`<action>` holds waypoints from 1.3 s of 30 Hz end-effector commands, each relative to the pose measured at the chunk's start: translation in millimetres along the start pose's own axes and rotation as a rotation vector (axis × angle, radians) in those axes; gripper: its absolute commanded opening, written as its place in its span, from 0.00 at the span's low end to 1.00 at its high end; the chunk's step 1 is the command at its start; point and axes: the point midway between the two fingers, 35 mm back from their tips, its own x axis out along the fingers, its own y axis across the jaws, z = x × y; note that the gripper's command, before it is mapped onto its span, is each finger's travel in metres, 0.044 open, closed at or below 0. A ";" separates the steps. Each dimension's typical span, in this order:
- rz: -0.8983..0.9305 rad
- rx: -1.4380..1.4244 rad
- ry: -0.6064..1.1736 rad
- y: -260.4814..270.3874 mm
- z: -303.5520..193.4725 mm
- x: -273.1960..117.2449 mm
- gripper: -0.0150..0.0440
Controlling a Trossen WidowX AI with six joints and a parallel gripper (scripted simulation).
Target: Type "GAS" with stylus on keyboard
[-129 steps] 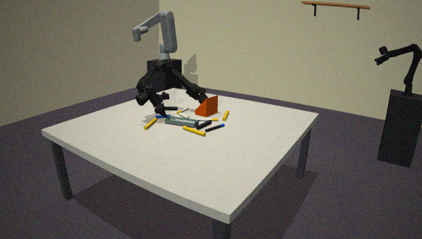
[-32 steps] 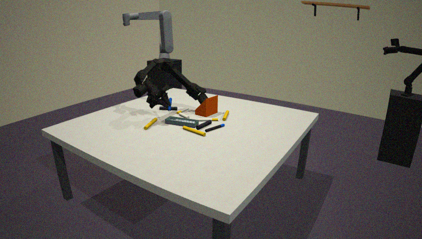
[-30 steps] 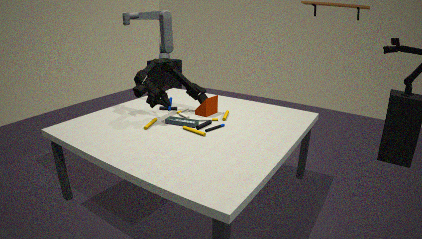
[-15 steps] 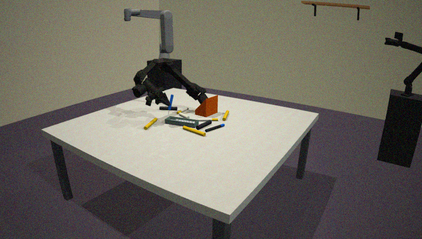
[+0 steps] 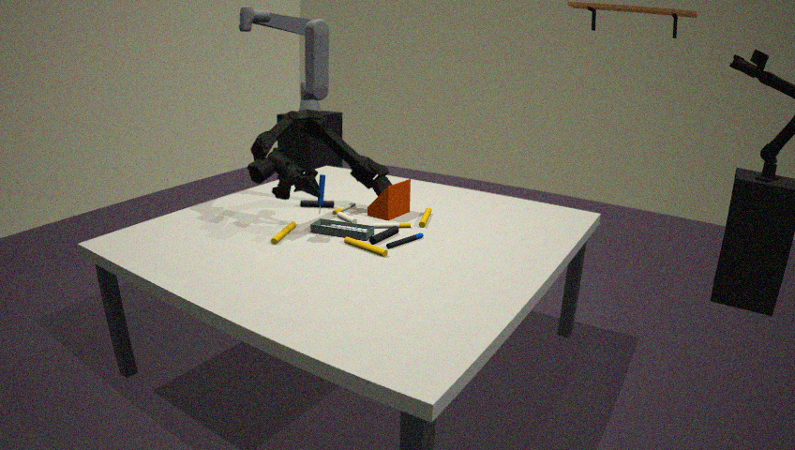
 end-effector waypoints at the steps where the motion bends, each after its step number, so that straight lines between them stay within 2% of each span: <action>1: 0.020 0.127 0.023 4.8 -3.0 -0.6 0.25; 5: 0.027 0.214 0.037 7.0 -4.6 -0.8 0.25; 18: 0.027 0.214 0.036 0.0 22.5 17.3 0.25; 33: 0.026 0.214 0.036 -0.3 23.3 17.9 0.25; 36: 0.027 0.214 0.035 1.9 24.9 17.6 0.39; 39: 0.027 0.214 0.035 3.6 26.1 17.4 0.39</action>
